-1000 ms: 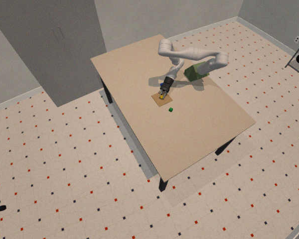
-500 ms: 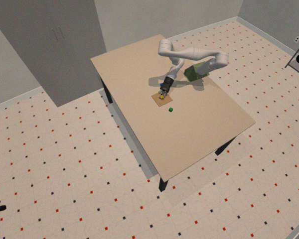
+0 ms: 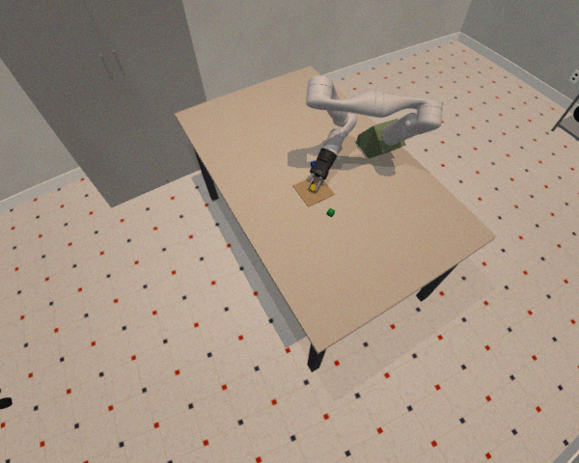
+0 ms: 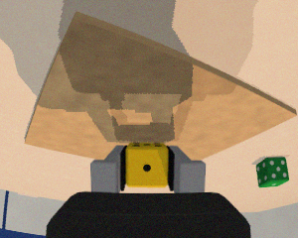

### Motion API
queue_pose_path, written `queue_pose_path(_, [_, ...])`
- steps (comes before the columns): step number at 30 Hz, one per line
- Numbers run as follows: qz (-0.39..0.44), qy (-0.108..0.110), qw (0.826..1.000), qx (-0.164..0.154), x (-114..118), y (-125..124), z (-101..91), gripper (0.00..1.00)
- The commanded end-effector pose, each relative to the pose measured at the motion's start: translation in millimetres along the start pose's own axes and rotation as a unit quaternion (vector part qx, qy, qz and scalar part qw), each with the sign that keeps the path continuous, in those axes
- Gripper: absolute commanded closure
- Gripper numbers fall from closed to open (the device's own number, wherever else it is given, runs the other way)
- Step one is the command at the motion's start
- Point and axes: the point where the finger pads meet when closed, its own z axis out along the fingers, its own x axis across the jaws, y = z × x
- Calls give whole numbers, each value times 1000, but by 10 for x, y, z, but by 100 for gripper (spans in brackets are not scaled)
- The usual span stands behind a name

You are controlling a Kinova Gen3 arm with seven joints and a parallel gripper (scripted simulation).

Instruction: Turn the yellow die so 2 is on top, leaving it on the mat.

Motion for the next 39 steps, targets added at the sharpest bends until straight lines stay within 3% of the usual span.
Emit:
queue_pose_path(1, [-1,0,1000,-1,-4,8,-1,39])
queue_pose_path(3, [-1,0,1000,-1,-4,8,-1,33])
queue_pose_path(7, [-1,0,1000,-1,-4,8,-1,33])
queue_pose_path(11, [-1,0,1000,-1,-4,8,-1,21])
queue_pose_path(39, [-1,0,1000,-1,-4,8,-1,21])
